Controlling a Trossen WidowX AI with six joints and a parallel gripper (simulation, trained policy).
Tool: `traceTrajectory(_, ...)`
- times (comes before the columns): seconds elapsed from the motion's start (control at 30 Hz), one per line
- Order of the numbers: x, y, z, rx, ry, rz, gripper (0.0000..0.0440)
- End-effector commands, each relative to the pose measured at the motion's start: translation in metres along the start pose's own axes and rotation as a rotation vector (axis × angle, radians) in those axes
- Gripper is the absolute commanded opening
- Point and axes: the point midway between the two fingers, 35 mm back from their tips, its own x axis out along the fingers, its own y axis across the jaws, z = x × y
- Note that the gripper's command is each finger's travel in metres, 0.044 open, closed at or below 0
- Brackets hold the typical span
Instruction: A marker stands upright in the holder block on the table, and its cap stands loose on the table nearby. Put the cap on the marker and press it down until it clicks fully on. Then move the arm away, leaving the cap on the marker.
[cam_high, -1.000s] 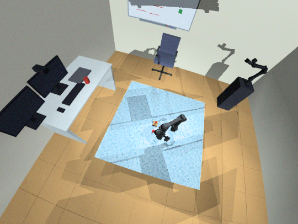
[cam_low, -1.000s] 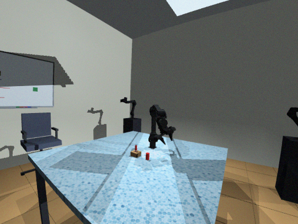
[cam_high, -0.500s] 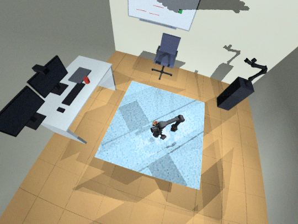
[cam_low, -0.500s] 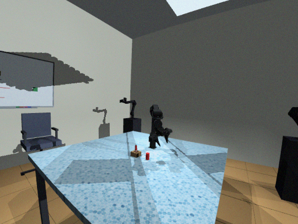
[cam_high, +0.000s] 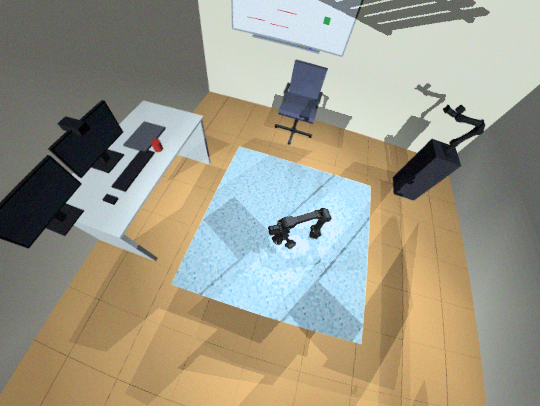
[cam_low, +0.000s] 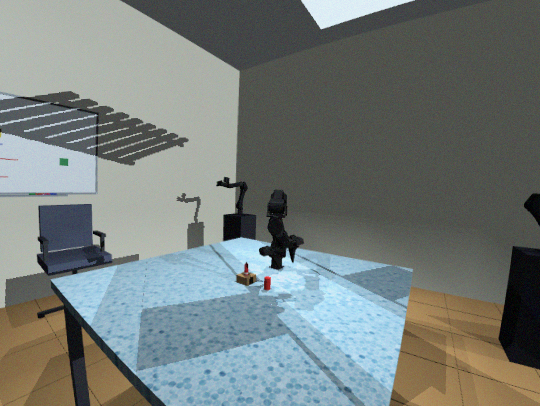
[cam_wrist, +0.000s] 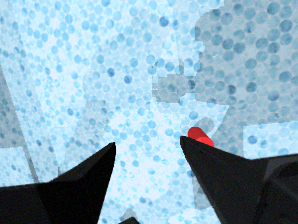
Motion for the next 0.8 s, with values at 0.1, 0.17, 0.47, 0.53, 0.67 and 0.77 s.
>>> traceTrajectory(0.1,0.001,-0.02,-0.003,0.006,0.029,-0.033,0.0314)
traceTrajectory(0.17,0.001,-0.026,-0.004,0.008,0.037,-0.043,0.0313)
traceTrajectory(0.47,0.003,-0.05,-0.009,0.007,0.074,-0.081,0.031)
traceTrajectory(0.53,0.004,-0.054,-0.011,0.005,0.084,-0.089,0.0308)
traceTrajectory(0.67,0.008,-0.063,-0.013,0.0,0.104,-0.101,0.0305)
traceTrajectory(0.77,0.012,-0.068,-0.015,-0.005,0.122,-0.107,0.0303)
